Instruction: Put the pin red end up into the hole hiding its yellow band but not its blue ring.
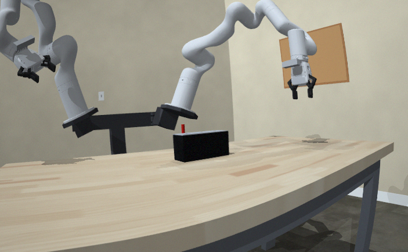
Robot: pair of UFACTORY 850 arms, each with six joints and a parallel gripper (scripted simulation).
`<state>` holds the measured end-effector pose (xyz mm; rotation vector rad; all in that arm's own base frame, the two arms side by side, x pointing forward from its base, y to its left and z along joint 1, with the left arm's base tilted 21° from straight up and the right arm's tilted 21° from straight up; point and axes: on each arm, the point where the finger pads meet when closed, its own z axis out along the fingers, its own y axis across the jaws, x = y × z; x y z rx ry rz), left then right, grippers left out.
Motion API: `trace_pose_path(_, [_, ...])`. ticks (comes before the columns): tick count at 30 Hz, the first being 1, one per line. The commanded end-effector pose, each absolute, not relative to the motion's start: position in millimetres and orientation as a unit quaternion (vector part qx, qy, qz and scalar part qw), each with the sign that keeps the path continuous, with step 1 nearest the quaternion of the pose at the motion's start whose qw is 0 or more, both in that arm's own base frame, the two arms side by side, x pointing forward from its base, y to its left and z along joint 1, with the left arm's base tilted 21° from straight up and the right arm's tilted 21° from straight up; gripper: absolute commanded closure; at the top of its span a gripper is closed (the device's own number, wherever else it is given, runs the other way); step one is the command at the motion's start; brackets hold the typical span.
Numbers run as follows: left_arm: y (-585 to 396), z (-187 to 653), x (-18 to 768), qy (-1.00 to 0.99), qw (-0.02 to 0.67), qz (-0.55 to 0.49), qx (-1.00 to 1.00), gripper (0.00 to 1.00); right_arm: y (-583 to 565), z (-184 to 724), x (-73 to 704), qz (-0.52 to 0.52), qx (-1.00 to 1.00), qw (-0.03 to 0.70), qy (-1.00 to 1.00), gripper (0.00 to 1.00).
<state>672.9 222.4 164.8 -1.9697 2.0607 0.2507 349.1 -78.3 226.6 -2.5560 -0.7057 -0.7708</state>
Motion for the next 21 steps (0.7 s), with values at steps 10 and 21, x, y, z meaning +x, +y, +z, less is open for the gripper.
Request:
trace_pose_path(10, [222,166,674,0.713,0.140,0.086,-0.681,0.00,-106,242,336,-0.275,-0.909,0.189,-0.251,0.00])
trace_pose_path(21, [222,166,674,0.713,0.140,0.086,-0.681,0.00,-106,242,336,-0.275,-0.909,0.189,-0.251,0.00])
